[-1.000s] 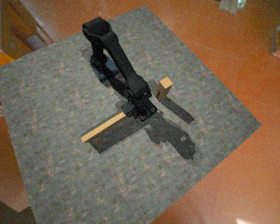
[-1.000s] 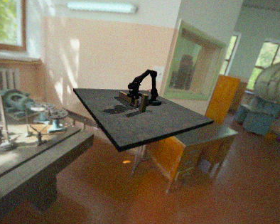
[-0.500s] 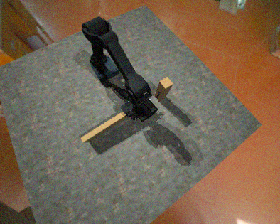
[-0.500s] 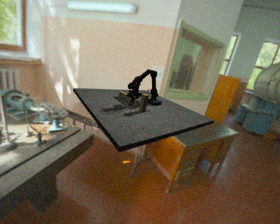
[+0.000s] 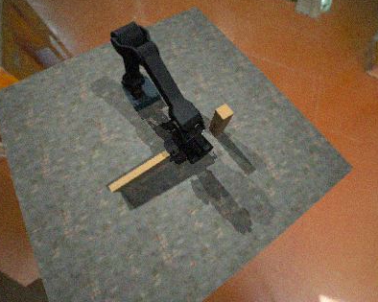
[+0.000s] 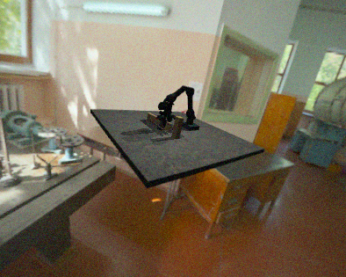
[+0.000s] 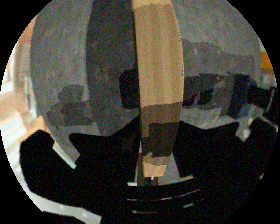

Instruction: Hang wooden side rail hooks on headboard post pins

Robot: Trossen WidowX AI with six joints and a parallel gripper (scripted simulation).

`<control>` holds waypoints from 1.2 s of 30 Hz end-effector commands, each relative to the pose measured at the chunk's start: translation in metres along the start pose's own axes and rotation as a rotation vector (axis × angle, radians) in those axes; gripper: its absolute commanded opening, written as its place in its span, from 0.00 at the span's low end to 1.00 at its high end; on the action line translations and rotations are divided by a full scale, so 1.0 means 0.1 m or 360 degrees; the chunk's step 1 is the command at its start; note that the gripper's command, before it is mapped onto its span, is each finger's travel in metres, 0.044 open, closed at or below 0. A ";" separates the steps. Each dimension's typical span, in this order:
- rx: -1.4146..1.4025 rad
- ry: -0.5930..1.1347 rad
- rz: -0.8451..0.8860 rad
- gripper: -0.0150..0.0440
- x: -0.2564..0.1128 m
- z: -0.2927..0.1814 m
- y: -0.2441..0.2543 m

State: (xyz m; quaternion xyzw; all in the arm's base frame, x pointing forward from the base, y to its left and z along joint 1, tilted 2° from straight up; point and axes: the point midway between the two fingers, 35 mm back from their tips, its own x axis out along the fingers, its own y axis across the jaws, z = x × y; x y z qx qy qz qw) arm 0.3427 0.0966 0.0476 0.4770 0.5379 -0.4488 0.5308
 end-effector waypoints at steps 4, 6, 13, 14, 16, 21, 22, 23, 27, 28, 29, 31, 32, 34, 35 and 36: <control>-0.0012 -0.0001 0.0033 0.25 -0.08 0.00 0.04; -0.0012 -0.0001 0.0033 0.25 -0.08 0.00 0.04; -0.0012 -0.0001 0.0033 0.25 -0.09 0.00 0.04; -0.0012 -0.0001 0.0033 0.25 -0.09 0.00 0.04; -0.0012 -0.0001 0.0033 0.25 -0.10 0.00 0.04; -0.0012 -0.0001 0.0033 0.25 -0.10 0.00 0.04; -0.0012 -0.0001 0.0033 0.25 -0.10 0.00 0.04; -0.0012 -0.0001 0.0033 0.25 -0.10 -0.01 0.04; -0.0012 -0.0001 0.0033 0.25 -0.10 -0.01 0.05; -0.0012 -0.0001 0.0033 0.25 -0.09 -0.01 0.05; -0.0012 -0.0001 0.0033 0.25 -0.09 -0.01 0.05; -0.0012 -0.0001 0.0033 0.25 -0.09 -0.01 0.05; -0.0012 -0.0001 0.0033 0.25 -0.09 -0.02 0.05; -0.0012 -0.0001 0.0033 0.25 -0.09 -0.02 0.05; -0.0012 -0.0001 0.0033 0.25 -0.09 -0.02 0.06; -0.0012 -0.0001 0.0033 0.25 -0.09 -0.02 0.06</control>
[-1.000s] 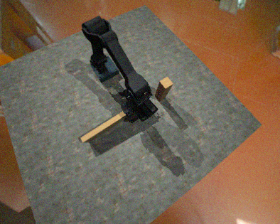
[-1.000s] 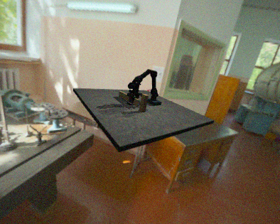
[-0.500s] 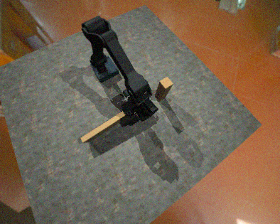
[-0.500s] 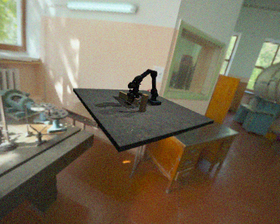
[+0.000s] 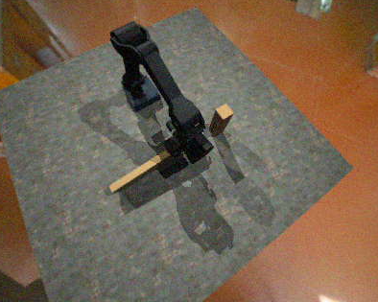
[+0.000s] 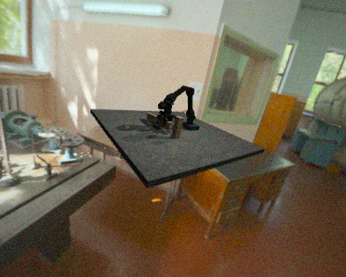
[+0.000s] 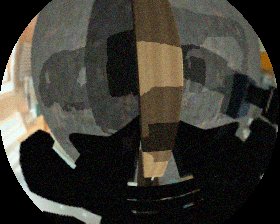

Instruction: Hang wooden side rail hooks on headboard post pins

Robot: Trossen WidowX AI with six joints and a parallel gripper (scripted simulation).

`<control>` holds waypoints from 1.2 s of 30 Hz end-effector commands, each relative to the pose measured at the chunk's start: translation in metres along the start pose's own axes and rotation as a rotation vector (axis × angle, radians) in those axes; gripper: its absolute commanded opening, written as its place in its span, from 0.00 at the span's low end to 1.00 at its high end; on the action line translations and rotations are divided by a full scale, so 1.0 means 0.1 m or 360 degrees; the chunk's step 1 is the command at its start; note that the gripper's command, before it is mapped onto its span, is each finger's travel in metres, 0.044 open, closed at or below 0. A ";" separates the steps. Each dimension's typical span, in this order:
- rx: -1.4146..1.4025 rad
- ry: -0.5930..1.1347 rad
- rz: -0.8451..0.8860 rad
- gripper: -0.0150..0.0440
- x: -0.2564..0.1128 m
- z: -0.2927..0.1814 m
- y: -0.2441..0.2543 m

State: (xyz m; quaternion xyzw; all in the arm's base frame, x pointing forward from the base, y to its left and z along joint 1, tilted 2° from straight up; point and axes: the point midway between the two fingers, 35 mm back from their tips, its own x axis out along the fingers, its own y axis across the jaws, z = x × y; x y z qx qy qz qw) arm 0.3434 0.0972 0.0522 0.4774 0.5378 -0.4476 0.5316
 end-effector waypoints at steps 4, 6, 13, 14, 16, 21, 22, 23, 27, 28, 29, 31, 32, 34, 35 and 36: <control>-0.0010 -0.0001 0.0029 0.25 -0.04 -0.02 0.05; -0.0010 -0.0001 0.0029 0.25 -0.03 -0.02 0.06; -0.0010 -0.0001 0.0029 0.25 -0.03 -0.03 0.06; -0.0010 -0.0001 0.0029 0.25 -0.03 -0.03 0.06; -0.0010 -0.0001 0.0029 0.25 -0.02 -0.03 0.07; -0.0010 -0.0001 0.0029 0.25 -0.02 -0.04 0.07; -0.0010 -0.0001 0.0029 0.25 -0.02 -0.04 0.07; -0.0010 -0.0001 0.0029 0.25 -0.02 -0.04 0.07; -0.0010 -0.0001 0.0029 0.25 -0.02 -0.04 0.08; -0.0010 -0.0001 0.0029 0.25 -0.03 -0.04 0.08; -0.0010 -0.0001 0.0029 0.25 -0.03 -0.04 0.08; -0.0010 -0.0001 0.0029 0.25 -0.03 -0.05 0.08; -0.0010 -0.0001 0.0029 0.25 -0.03 -0.05 0.08; -0.0010 -0.0001 0.0029 0.25 -0.03 -0.05 0.08; -0.0010 -0.0001 0.0029 0.25 -0.03 -0.05 0.09; -0.0010 -0.0001 0.0029 0.25 -0.03 -0.05 0.09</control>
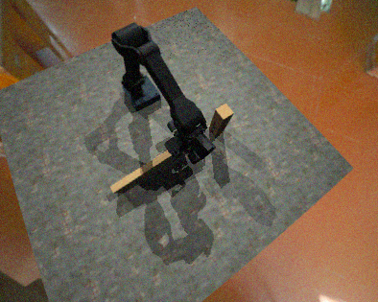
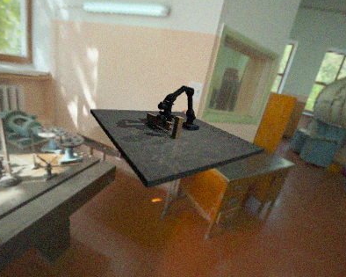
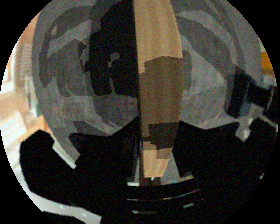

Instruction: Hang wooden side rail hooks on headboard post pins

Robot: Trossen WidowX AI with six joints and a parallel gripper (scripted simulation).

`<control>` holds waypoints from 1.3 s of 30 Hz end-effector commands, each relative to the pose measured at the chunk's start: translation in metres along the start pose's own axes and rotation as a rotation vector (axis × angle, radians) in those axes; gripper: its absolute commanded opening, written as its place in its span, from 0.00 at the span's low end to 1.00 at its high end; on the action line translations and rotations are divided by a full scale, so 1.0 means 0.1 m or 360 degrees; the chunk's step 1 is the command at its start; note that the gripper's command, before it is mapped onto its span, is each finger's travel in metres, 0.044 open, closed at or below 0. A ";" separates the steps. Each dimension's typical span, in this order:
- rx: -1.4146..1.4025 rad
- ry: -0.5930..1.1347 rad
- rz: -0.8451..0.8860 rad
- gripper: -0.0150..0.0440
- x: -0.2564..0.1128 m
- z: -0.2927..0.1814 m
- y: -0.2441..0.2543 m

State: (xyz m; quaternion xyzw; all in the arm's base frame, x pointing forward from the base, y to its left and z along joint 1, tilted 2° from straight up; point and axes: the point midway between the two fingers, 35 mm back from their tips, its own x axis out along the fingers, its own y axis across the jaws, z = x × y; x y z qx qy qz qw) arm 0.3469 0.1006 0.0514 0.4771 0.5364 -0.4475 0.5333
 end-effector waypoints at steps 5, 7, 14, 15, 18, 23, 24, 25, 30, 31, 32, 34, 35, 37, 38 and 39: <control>-0.0008 0.0005 0.0025 0.25 -0.04 -0.03 0.05; -0.0008 0.0005 0.0025 0.25 -0.04 -0.03 0.06; -0.0008 0.0005 0.0025 0.25 -0.04 -0.04 0.06; -0.0008 0.0005 0.0025 0.25 -0.04 -0.04 0.06; -0.0008 0.0005 0.0025 0.25 -0.04 -0.04 0.07; -0.0008 0.0005 0.0025 0.25 -0.03 -0.05 0.06; -0.0008 0.0005 0.0025 0.25 -0.03 -0.05 0.06; -0.0008 0.0005 0.0025 0.25 -0.03 -0.05 0.06; -0.0008 0.0005 0.0025 0.25 -0.03 -0.06 0.05; -0.0008 0.0005 0.0025 0.25 -0.03 -0.06 0.05; -0.0008 0.0005 0.0025 0.25 -0.02 -0.06 0.05; -0.0008 0.0005 0.0025 0.25 -0.02 -0.06 0.05; -0.0008 0.0005 0.0025 0.25 -0.02 -0.06 0.05; -0.0008 0.0005 0.0025 0.25 -0.02 -0.07 0.05; -0.0008 0.0005 0.0025 0.25 -0.02 -0.07 0.05; -0.0008 0.0005 0.0025 0.25 -0.02 -0.07 0.04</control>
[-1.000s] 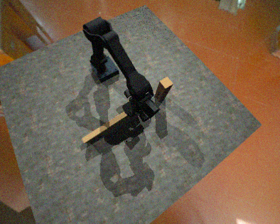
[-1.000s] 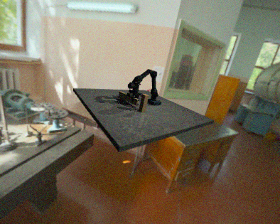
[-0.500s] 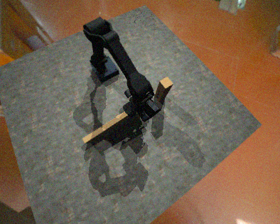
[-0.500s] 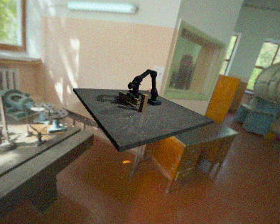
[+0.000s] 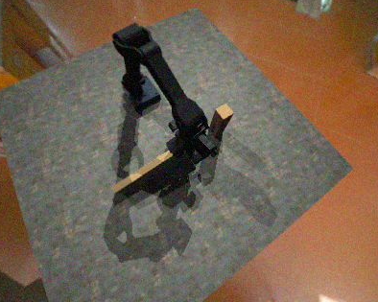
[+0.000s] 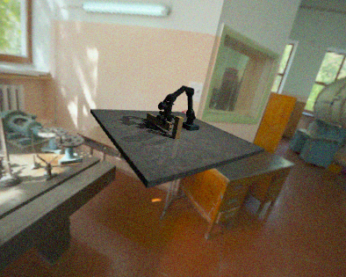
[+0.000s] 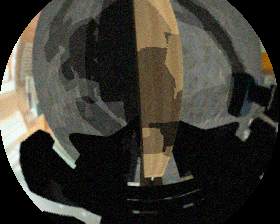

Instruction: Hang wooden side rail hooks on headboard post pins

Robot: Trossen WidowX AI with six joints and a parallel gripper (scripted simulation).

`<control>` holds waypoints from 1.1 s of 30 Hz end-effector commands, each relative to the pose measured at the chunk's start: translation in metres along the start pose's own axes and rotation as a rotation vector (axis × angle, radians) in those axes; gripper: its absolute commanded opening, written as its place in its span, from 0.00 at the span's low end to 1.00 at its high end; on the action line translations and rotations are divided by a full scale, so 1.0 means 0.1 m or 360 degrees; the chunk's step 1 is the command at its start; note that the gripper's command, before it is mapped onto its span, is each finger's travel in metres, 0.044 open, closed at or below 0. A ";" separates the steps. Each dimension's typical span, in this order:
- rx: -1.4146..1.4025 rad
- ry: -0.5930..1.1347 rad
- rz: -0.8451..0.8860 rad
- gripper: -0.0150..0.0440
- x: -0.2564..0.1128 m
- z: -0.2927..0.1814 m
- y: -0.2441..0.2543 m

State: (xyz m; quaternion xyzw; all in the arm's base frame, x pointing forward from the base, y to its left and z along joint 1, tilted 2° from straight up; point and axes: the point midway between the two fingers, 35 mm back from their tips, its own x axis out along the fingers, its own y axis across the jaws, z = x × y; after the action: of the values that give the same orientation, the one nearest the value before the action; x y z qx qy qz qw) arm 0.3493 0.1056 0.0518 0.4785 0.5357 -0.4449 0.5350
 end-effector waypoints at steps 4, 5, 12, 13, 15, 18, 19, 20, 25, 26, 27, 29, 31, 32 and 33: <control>-0.0005 0.0004 0.0015 0.25 -0.01 -0.03 0.01; -0.0005 0.0004 0.0015 0.25 -0.01 -0.03 0.01; -0.0005 0.0004 0.0015 0.25 -0.01 -0.03 0.00; -0.0005 0.0004 0.0015 0.25 -0.01 -0.04 0.00; -0.0005 0.0004 0.0015 0.25 -0.01 -0.04 0.00; -0.0005 0.0004 0.0015 0.25 -0.02 -0.04 -0.01; -0.0005 0.0004 0.0015 0.25 -0.02 -0.04 -0.01; -0.0005 0.0004 0.0015 0.25 -0.02 -0.04 -0.01; -0.0005 0.0004 0.0015 0.25 -0.03 -0.05 -0.01; -0.0005 0.0004 0.0015 0.25 -0.03 -0.05 -0.01; -0.0005 0.0004 0.0015 0.25 -0.03 -0.05 -0.01; -0.0005 0.0004 0.0015 0.25 -0.03 -0.05 -0.01; -0.0005 0.0004 0.0015 0.25 -0.03 -0.05 0.00; -0.0005 0.0004 0.0015 0.25 -0.03 -0.05 0.00; -0.0005 0.0004 0.0015 0.25 -0.03 -0.06 0.00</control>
State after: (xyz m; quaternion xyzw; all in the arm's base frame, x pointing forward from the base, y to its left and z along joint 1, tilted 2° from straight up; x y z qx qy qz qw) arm 0.3473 0.1092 0.0511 0.4764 0.5364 -0.4437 0.5372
